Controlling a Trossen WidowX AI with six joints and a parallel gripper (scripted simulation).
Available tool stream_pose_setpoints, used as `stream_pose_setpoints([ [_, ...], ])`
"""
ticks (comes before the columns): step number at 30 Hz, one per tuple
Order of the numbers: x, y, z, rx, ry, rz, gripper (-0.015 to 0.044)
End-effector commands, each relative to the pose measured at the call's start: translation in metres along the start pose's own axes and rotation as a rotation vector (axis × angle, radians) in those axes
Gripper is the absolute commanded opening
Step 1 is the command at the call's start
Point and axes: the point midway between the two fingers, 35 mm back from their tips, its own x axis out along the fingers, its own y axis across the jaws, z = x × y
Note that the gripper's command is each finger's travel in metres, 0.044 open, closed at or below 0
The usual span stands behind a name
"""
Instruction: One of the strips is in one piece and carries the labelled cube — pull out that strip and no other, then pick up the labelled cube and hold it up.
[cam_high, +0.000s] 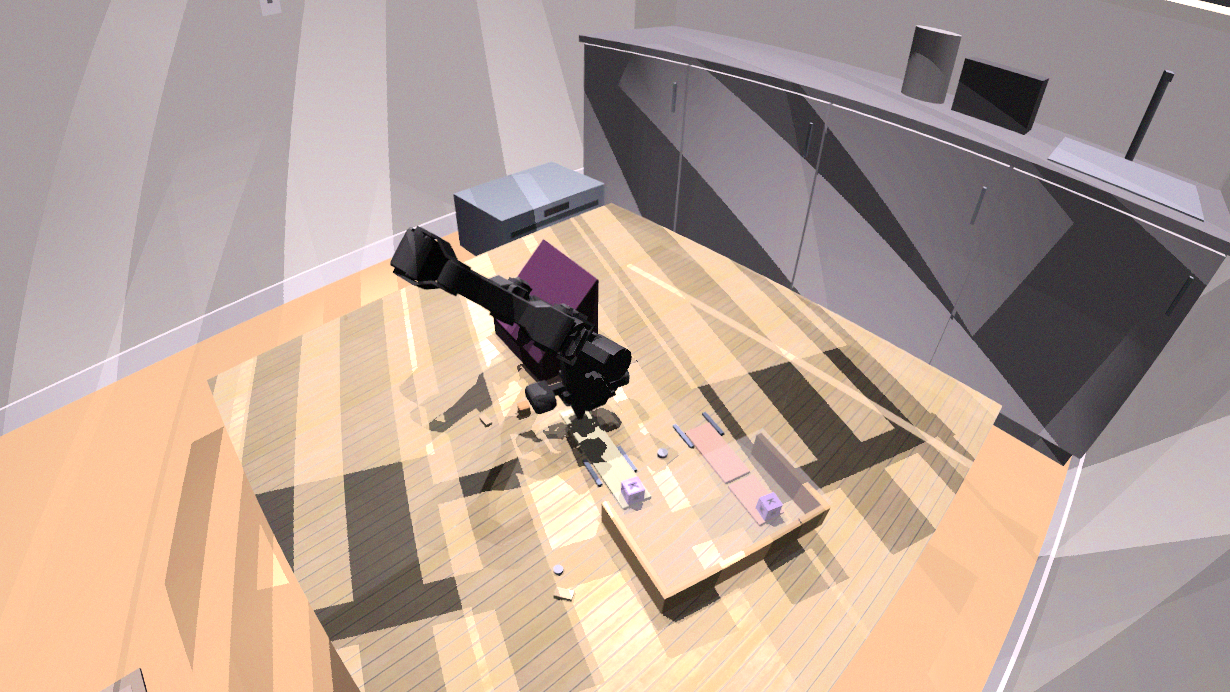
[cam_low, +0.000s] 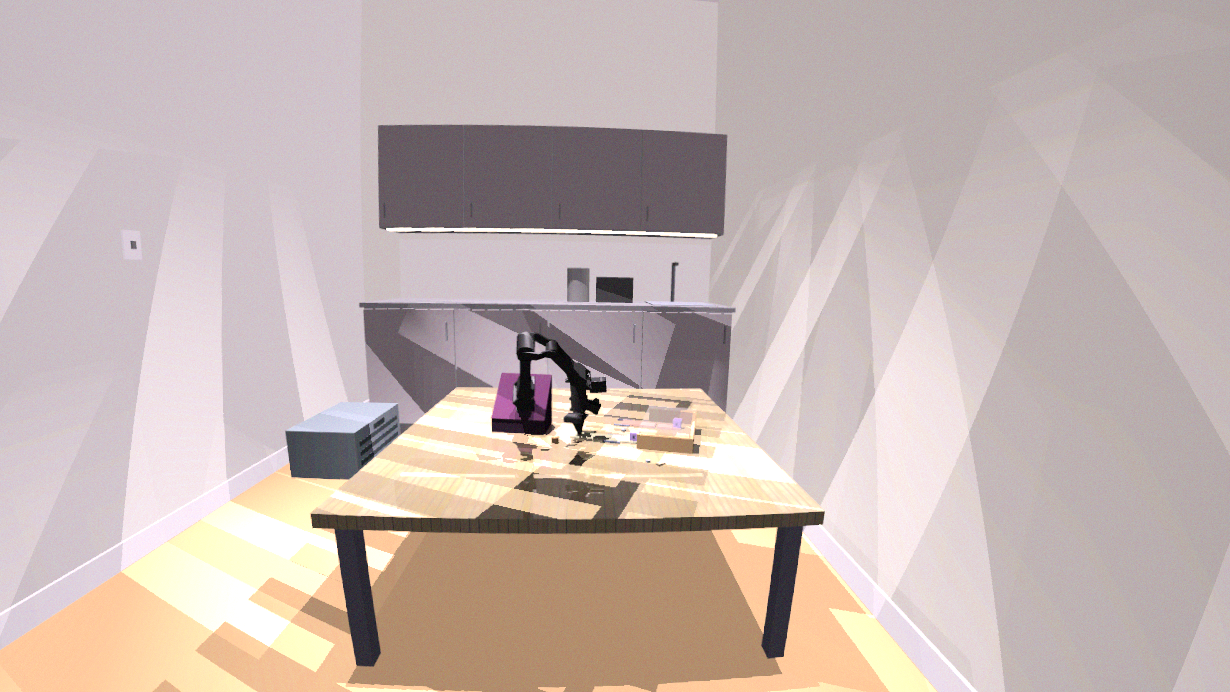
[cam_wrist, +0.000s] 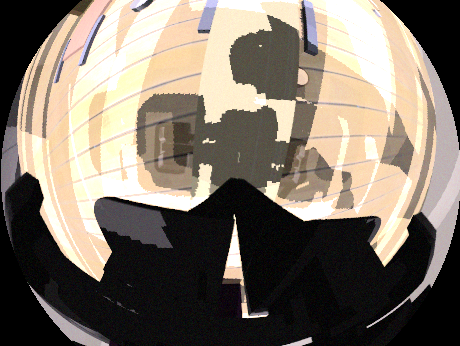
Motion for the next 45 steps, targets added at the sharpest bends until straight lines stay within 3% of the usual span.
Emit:
stream_pose_setpoints([
  [1, 0.005, -0.001, -0.017, -0.017, 0.037, -0.002, 0.0000],
  [45, 0.004, -0.001, -0.037, -0.018, 0.038, -0.002, 0.0000],
])
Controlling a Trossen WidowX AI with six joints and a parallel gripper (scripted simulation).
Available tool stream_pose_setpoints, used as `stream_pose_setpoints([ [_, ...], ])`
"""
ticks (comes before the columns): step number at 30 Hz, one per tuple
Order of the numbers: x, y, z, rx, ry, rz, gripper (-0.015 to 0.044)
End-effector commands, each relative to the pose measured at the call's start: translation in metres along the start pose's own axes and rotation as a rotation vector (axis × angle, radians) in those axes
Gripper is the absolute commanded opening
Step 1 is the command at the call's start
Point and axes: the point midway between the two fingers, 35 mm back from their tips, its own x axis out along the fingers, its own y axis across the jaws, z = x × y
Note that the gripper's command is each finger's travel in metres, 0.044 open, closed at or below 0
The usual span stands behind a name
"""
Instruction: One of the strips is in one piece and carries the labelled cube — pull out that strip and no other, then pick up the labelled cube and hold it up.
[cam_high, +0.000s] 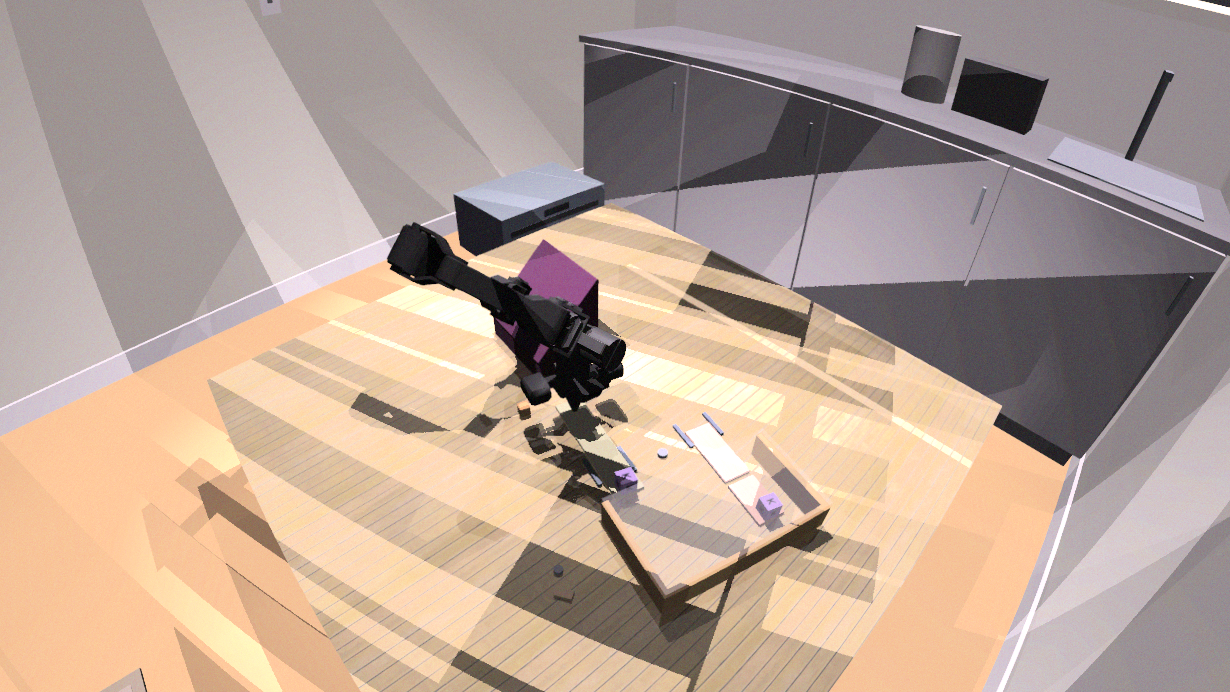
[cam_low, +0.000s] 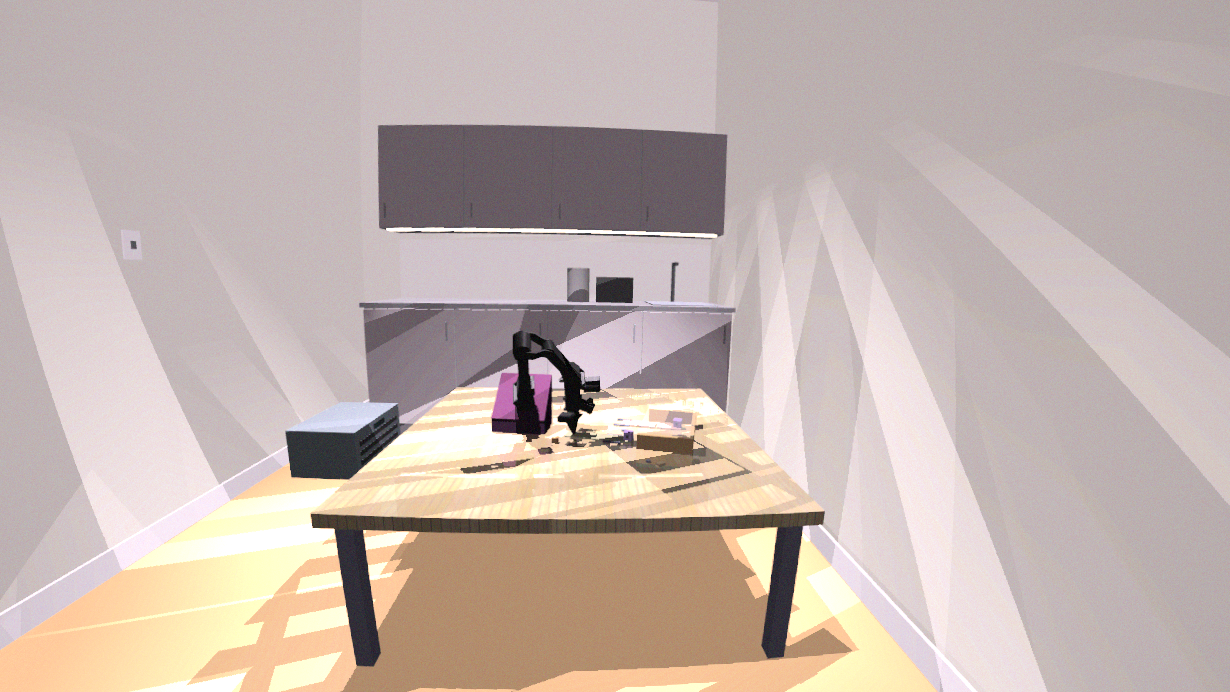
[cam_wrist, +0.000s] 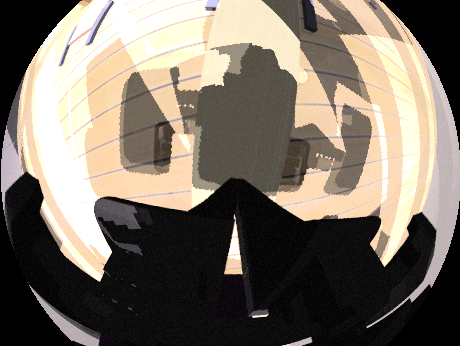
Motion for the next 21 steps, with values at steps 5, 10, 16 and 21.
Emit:
stream_pose_setpoints([
  [5, 0.005, -0.001, -0.013, -0.017, 0.036, -0.001, 0.0000],
  [10, 0.005, -0.001, -0.013, -0.017, 0.036, -0.001, 0.0000],
  [16, -0.040, 0.001, 0.003, -0.016, 0.034, 0.002, 0.0000],
  [21, -0.041, 0.000, 0.005, -0.002, 0.035, 0.001, 0.0026],
])
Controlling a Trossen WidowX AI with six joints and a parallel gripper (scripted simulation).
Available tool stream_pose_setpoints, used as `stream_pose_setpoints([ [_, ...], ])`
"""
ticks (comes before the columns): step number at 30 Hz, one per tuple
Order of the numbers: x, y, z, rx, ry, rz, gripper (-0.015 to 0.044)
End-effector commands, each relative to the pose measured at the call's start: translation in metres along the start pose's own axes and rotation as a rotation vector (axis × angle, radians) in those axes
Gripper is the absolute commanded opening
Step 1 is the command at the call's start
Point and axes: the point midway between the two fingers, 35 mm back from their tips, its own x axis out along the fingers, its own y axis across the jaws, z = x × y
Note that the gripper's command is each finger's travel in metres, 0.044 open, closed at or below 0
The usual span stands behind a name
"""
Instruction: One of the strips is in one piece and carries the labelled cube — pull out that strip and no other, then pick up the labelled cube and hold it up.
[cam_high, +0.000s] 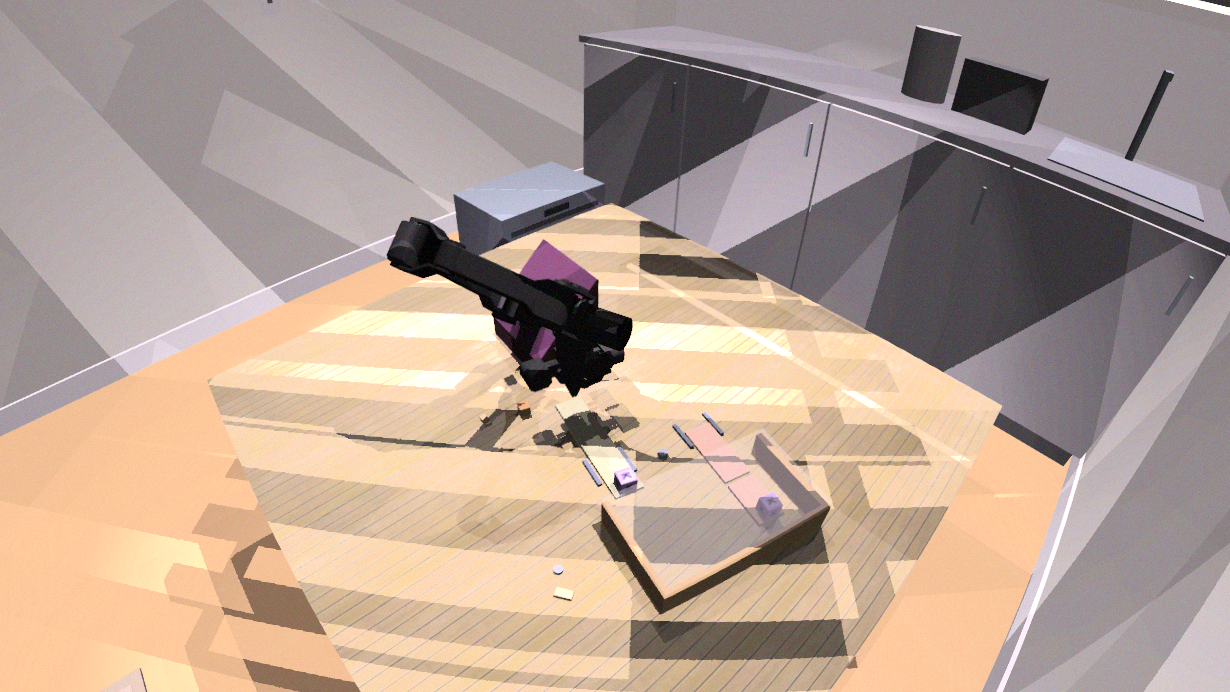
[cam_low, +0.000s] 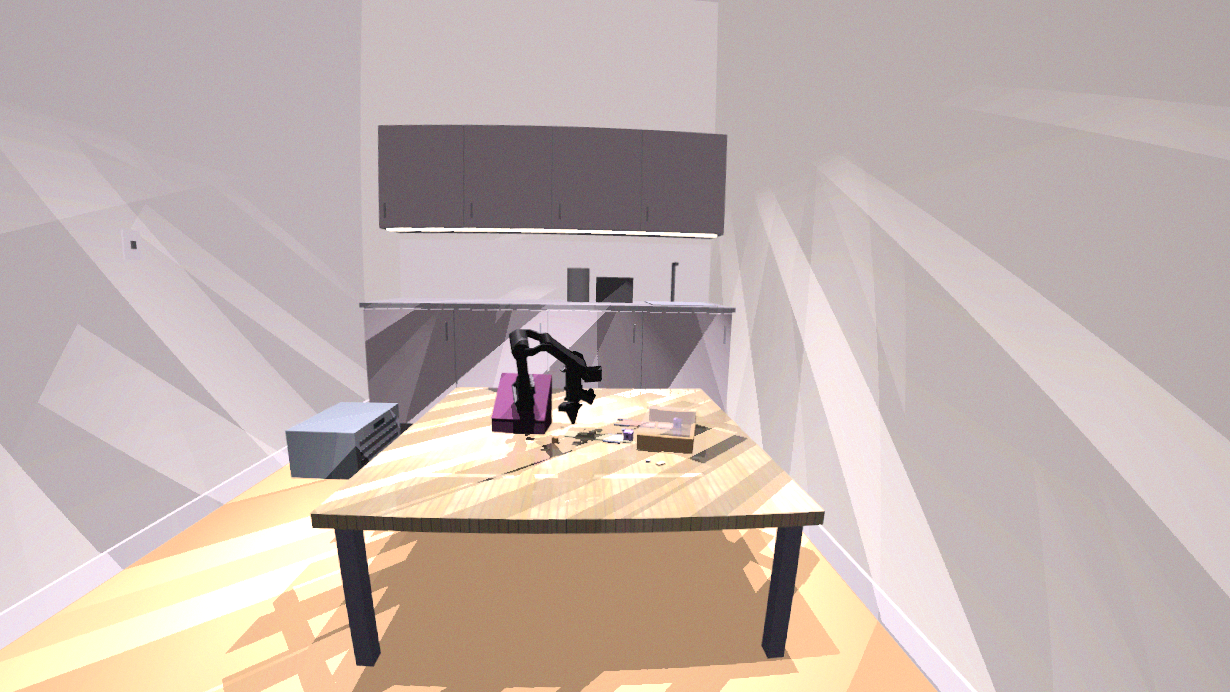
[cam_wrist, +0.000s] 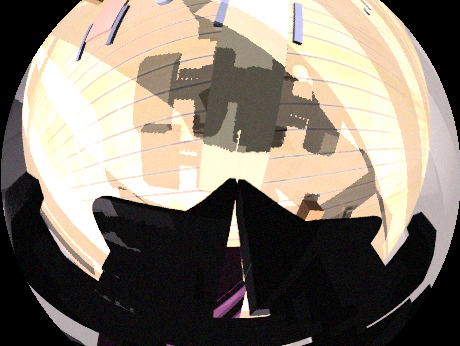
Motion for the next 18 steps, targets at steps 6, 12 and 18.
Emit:
stream_pose_setpoints([
  [6, -0.004, -0.001, 0.032, 0.121, 0.004, 0.002, 0.0184],
  [12, -0.008, -0.002, 0.057, 0.122, 0.003, 0.002, 0.0341],
  [18, -0.011, -0.003, 0.082, 0.123, 0.002, 0.002, 0.0440],
])
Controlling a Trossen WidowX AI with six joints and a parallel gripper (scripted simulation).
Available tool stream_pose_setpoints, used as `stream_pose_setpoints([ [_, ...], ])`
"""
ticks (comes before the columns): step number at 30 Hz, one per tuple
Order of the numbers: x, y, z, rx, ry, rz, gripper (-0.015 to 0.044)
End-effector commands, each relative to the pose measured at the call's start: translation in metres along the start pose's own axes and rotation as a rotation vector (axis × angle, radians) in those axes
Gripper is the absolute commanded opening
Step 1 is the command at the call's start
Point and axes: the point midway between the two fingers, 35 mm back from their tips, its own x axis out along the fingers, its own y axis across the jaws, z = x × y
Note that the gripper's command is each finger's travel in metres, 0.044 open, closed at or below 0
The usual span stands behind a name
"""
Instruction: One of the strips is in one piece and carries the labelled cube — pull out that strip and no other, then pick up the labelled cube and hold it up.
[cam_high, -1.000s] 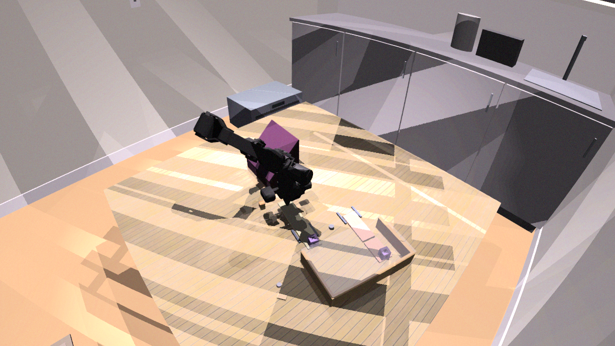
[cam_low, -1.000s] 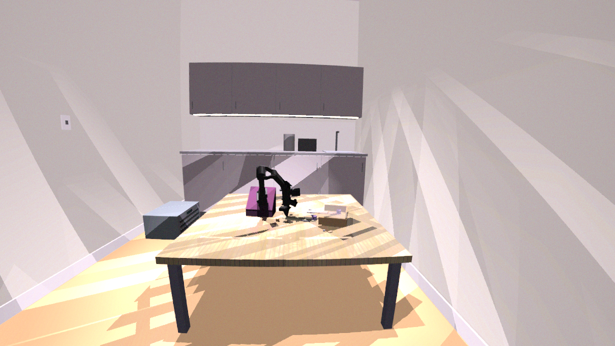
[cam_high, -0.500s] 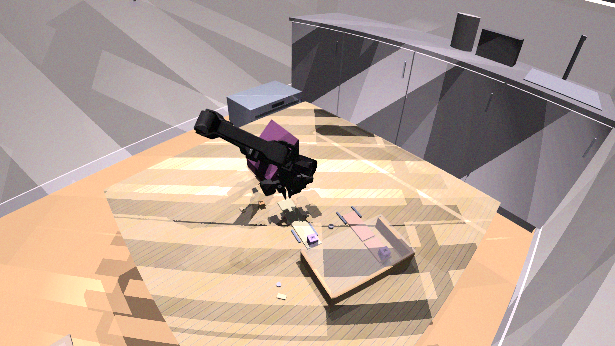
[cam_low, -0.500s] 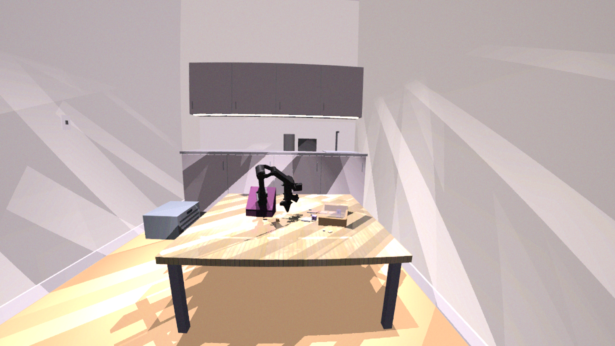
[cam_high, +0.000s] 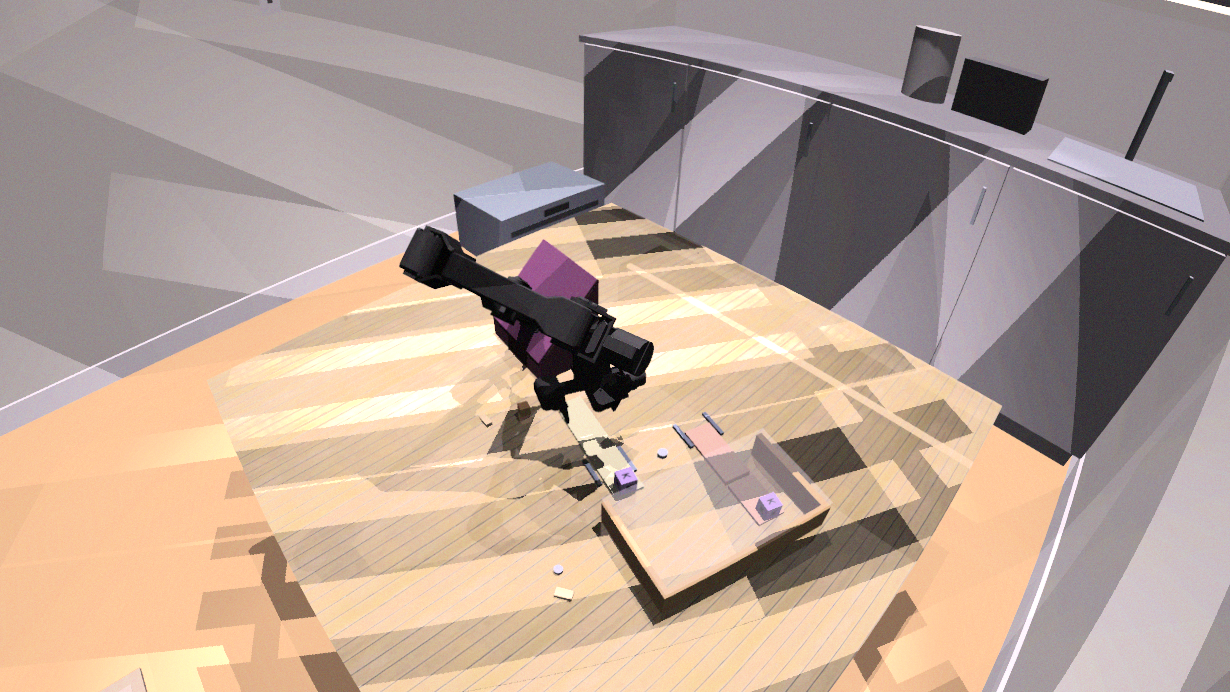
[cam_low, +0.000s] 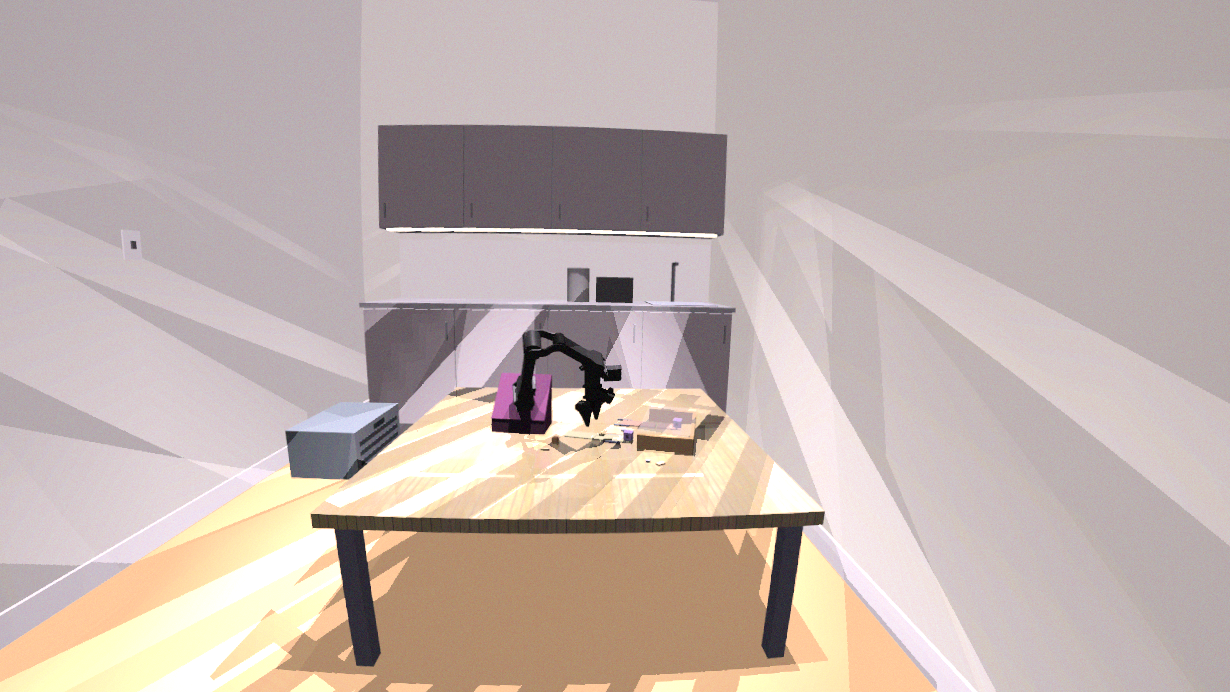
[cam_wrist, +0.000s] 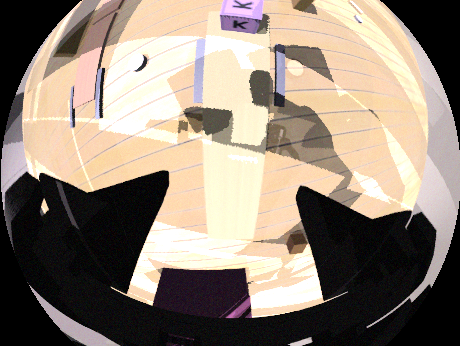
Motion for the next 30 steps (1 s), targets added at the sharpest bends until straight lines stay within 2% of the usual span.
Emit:
stream_pose_setpoints([
  [1, -0.001, 0.001, 0.014, -0.001, 0.001, -0.004, 0.0440],
  [30, -0.014, 0.010, 0.137, 0.004, -0.004, -0.003, 0.0440],
])
